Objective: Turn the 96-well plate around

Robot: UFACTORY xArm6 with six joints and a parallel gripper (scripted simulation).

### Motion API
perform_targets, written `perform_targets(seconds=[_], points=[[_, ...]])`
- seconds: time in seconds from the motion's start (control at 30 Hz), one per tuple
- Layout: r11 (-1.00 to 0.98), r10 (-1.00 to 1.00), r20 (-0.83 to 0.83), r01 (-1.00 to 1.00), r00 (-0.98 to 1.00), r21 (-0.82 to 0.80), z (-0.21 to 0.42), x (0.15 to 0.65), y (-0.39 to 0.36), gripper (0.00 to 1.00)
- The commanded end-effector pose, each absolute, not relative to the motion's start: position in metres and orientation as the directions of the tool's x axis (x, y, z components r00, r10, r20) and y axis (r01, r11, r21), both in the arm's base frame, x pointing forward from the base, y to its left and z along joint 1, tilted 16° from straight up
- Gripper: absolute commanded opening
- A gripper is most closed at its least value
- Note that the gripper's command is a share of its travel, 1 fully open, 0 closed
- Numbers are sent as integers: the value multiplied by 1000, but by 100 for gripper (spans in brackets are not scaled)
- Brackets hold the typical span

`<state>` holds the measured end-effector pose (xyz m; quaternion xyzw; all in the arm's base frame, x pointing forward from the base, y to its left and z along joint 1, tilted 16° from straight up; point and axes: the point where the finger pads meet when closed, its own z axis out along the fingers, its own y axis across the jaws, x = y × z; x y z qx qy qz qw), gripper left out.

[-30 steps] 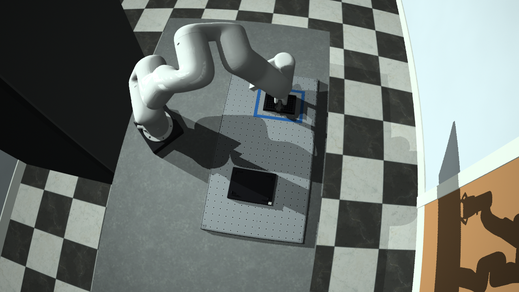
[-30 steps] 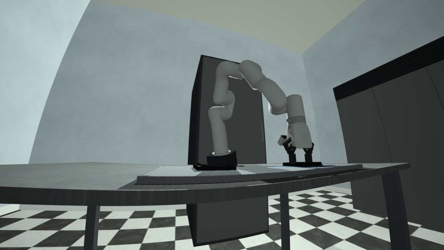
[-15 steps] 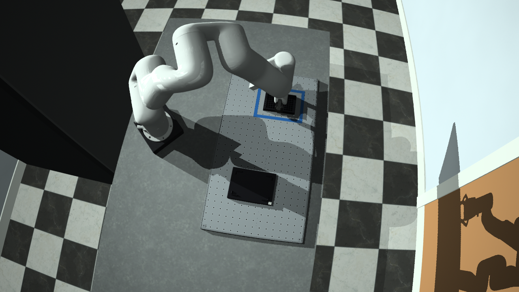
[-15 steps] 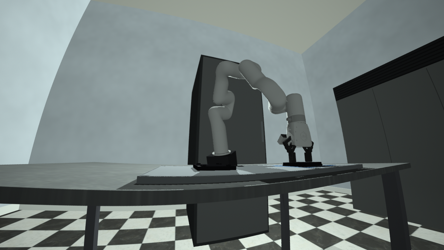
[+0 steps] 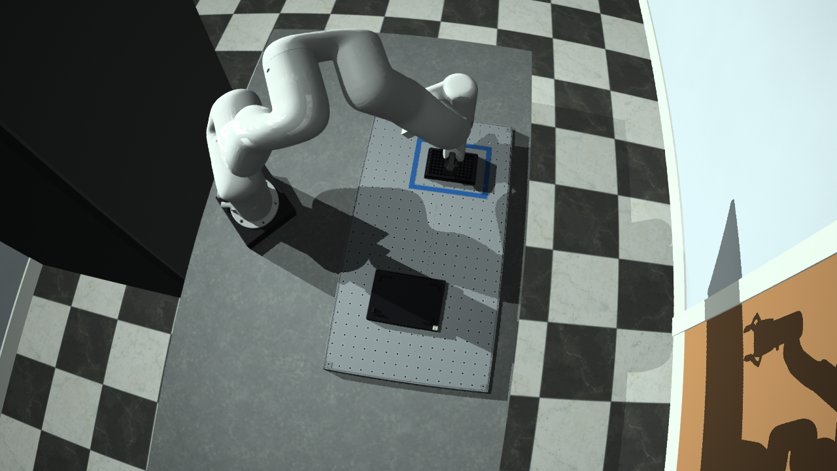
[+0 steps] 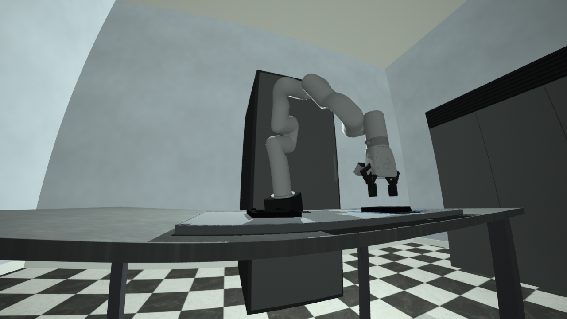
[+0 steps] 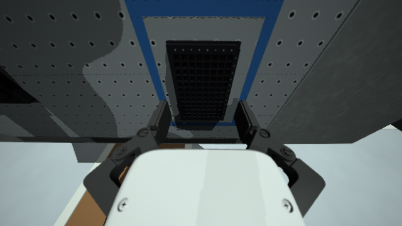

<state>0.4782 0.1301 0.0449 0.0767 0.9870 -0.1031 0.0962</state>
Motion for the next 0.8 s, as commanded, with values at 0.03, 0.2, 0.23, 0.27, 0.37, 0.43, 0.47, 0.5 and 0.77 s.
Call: perform_targets(seconds=[0.03,0.2,0.23,0.27,0.37,0.43,0.47,0.5,0.77], points=[[967,131,-209,171,-969,-187,60,477,134,100],[967,131,-209,171,-969,-187,68,475,136,100],[967,131,-209,171,-969,-187,71,475,136,100],[967,131,-209,171,-969,-187,73,474,137,100],[967,131,-209,171,-969,-187,81,473,139,100],[967,131,-209,171,-969,-187,86,472,140,100],[967,131,-209,171,-969,-187,89,472,140,100],[967,131,-209,171,-969,-187,91,471,141,100],[967,131,-209,171,-969,-187,95,470,142,100]])
